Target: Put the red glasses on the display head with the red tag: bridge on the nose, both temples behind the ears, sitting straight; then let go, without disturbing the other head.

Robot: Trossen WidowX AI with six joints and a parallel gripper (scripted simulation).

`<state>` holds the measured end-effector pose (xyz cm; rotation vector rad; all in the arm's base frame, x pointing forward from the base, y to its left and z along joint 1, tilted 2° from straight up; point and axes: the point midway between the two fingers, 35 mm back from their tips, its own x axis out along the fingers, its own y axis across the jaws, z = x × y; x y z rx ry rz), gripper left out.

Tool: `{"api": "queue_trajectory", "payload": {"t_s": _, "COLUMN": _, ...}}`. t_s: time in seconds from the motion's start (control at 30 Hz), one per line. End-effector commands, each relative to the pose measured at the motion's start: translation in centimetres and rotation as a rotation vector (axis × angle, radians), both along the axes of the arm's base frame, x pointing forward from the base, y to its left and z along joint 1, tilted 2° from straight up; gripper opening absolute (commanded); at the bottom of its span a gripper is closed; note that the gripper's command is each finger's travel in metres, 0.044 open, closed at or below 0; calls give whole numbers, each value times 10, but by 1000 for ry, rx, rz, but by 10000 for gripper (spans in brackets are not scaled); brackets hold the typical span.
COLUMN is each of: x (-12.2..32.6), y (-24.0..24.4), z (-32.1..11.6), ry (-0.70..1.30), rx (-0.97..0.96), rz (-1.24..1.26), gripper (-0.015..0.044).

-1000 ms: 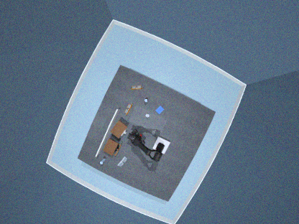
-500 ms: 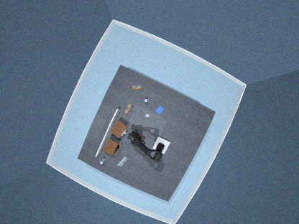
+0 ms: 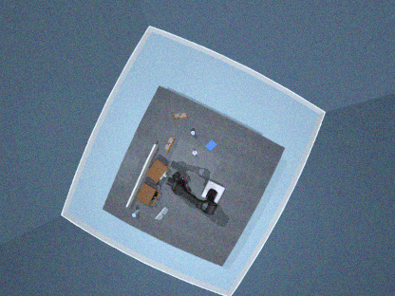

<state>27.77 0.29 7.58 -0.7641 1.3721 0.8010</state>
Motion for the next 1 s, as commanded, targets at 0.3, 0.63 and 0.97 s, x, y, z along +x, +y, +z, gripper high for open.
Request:
{"api": "queue_trajectory", "payload": {"t_s": 0.3, "x": -2, "y": -2, "z": 42, "ry": 1, "rx": -5, "rz": -6, "gripper": 0}}
{"api": "queue_trajectory", "payload": {"t_s": 0.63, "x": 18, "y": -45, "z": 46, "ry": 2, "rx": -9, "rz": -88, "gripper": 0}}
{"api": "queue_trajectory", "payload": {"t_s": 0.97, "x": 32, "y": -104, "z": 49, "ry": 4, "rx": -14, "rz": -188, "gripper": 0}}
